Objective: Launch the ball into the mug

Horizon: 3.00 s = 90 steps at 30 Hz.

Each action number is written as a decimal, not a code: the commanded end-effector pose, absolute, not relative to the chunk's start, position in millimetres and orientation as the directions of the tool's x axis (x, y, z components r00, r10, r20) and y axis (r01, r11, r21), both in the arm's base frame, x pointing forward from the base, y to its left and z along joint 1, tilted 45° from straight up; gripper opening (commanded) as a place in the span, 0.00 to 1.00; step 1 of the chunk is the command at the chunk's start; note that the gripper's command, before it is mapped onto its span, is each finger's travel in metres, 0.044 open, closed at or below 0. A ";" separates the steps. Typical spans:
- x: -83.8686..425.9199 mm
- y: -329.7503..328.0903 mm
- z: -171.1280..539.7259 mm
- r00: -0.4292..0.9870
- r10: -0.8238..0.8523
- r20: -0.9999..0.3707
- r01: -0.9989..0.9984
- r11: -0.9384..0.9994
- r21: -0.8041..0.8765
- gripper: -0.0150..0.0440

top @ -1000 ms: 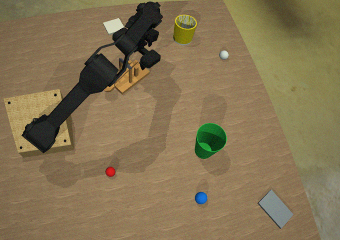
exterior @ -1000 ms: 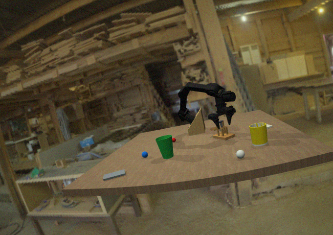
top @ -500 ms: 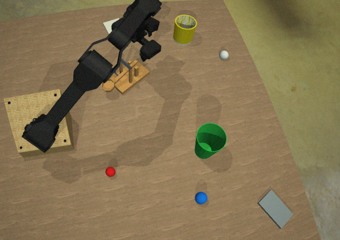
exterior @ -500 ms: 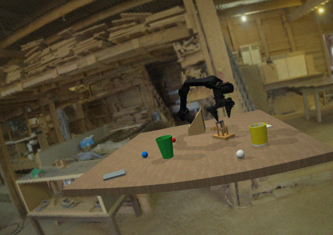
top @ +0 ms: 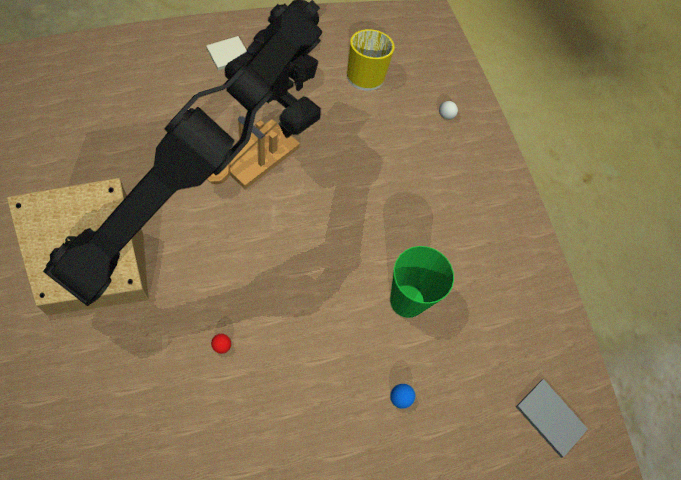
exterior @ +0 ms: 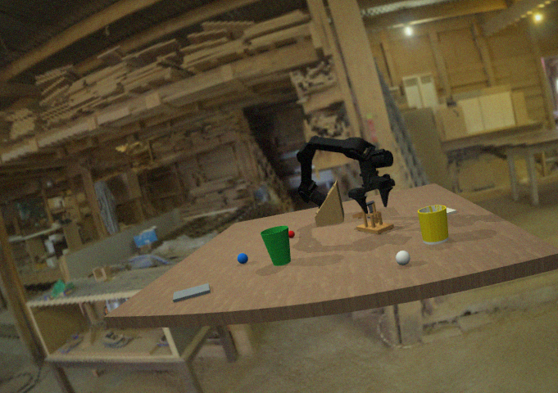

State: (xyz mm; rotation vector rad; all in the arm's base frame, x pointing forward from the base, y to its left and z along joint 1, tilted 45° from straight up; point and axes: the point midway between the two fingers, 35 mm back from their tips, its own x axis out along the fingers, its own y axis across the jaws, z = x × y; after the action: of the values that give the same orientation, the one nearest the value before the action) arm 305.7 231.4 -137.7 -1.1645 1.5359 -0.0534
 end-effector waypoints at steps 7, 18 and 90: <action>307.6 216.9 -151.1 0.141 -0.682 -0.718 -0.628 0.499 -0.597 1.00; 310.0 204.4 -163.7 0.141 -0.682 -0.717 -0.628 0.499 -0.598 1.00; 312.6 199.8 -167.9 0.133 -0.682 -0.719 -0.622 0.507 -0.597 0.25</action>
State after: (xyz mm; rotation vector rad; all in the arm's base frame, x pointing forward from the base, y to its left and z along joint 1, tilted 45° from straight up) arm 312.4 198.6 -169.0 -1.1666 1.5479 -0.0630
